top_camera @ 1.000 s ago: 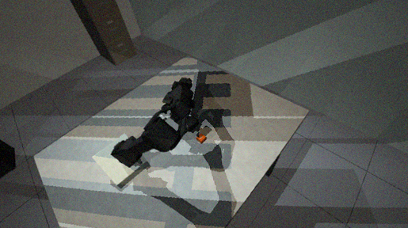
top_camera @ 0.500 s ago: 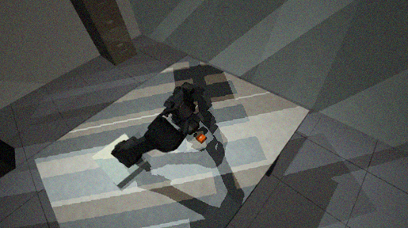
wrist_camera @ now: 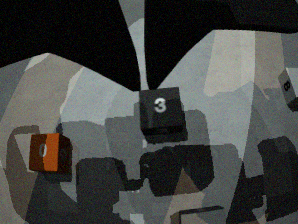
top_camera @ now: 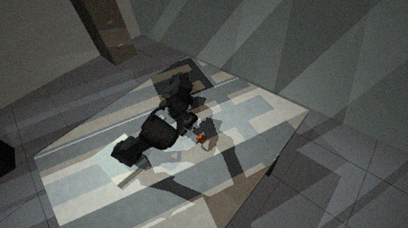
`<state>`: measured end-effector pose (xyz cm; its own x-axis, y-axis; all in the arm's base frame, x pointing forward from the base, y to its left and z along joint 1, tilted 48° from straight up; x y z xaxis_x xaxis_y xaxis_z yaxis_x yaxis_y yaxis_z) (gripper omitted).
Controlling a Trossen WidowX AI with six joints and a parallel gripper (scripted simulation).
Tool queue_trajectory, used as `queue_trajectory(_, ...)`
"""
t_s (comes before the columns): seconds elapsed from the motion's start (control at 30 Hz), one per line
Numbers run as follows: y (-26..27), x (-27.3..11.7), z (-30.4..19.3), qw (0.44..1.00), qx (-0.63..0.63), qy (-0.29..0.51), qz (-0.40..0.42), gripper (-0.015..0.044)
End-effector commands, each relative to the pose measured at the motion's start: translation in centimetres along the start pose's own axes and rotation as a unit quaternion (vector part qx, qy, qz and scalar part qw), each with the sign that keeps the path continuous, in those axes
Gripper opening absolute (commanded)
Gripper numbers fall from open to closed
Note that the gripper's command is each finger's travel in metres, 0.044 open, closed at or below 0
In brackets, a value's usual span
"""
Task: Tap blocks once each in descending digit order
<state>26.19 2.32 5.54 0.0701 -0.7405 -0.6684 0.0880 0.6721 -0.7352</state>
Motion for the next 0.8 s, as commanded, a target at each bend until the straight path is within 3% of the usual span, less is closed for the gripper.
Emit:
queue_trajectory(0.0,0.1,-4.7,0.1,1.000,0.004,-0.008,0.005,0.0020)
queue_trajectory(0.23,0.3,-5.8,0.5,1.000,-0.005,-0.007,0.003,0.0020)
queue_trajectory(0.57,4.4,-6.2,8.1,1.000,0.002,-0.009,0.004,0.0020)
queue_trajectory(0.77,5.1,-5.8,9.2,1.000,0.006,-0.009,0.005,0.0020)
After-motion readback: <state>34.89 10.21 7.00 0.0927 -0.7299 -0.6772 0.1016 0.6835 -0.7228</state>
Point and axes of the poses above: the point midway between the two fingers, 35 mm back from their tips, its own x axis out along the fingers, its own y axis across the jaws, z = x × y, the point moved 3 cm from there along -x, back along the fingers, and after that the axes turned 11 degrees about x, right-handed, at the moved point
